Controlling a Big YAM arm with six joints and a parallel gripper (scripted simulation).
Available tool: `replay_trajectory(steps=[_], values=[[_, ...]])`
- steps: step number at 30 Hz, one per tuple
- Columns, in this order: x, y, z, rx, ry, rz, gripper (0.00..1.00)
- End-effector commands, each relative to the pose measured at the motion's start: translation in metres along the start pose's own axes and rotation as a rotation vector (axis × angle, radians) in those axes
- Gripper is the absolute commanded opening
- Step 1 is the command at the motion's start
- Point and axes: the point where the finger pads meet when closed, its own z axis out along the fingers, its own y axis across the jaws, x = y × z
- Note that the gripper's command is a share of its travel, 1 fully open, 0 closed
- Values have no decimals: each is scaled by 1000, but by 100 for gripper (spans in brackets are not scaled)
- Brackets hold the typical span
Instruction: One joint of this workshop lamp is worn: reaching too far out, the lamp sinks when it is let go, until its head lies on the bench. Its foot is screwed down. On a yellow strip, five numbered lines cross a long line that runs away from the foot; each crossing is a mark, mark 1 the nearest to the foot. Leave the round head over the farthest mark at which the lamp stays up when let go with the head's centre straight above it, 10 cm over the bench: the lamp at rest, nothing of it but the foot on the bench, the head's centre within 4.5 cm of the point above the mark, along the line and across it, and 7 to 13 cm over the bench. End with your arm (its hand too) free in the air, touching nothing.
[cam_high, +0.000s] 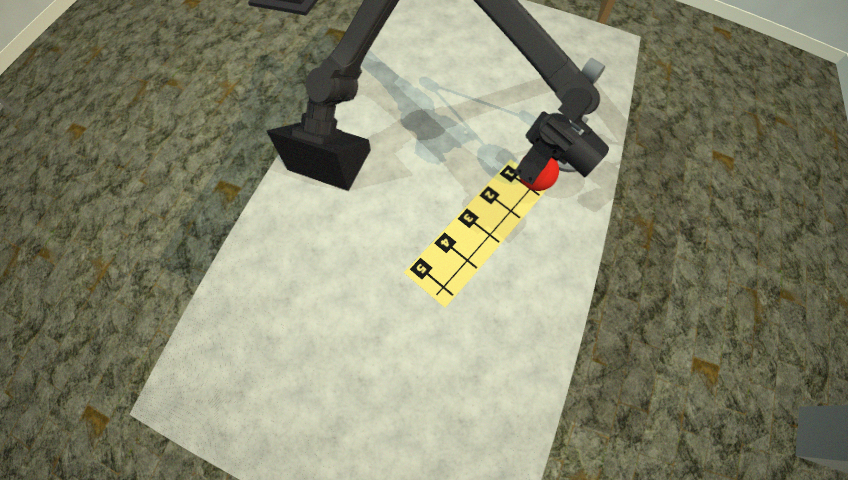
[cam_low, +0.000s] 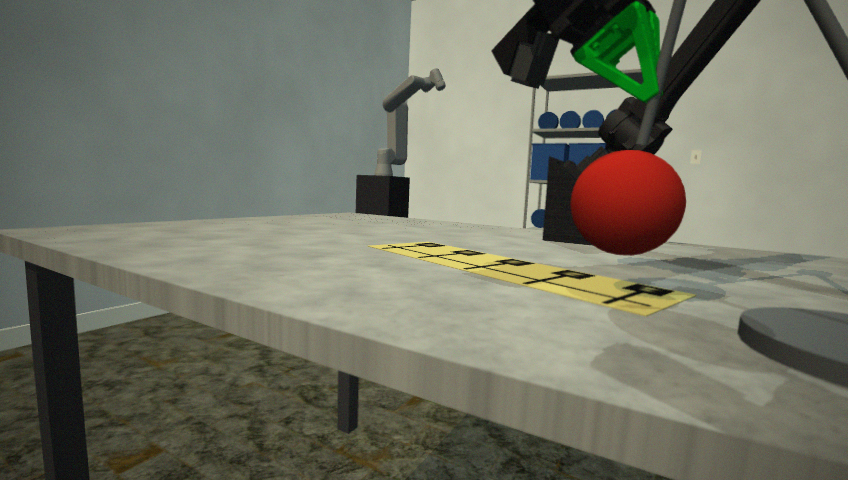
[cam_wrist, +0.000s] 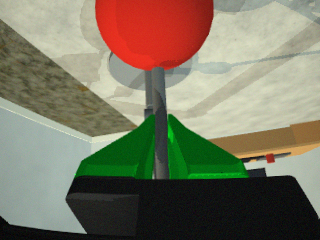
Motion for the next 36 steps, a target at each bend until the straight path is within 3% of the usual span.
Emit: replay_trajectory(steps=[1,36], values=[[26,18,-51,-81,19,1,0],[40,18,-58,-81,19,1,0]])
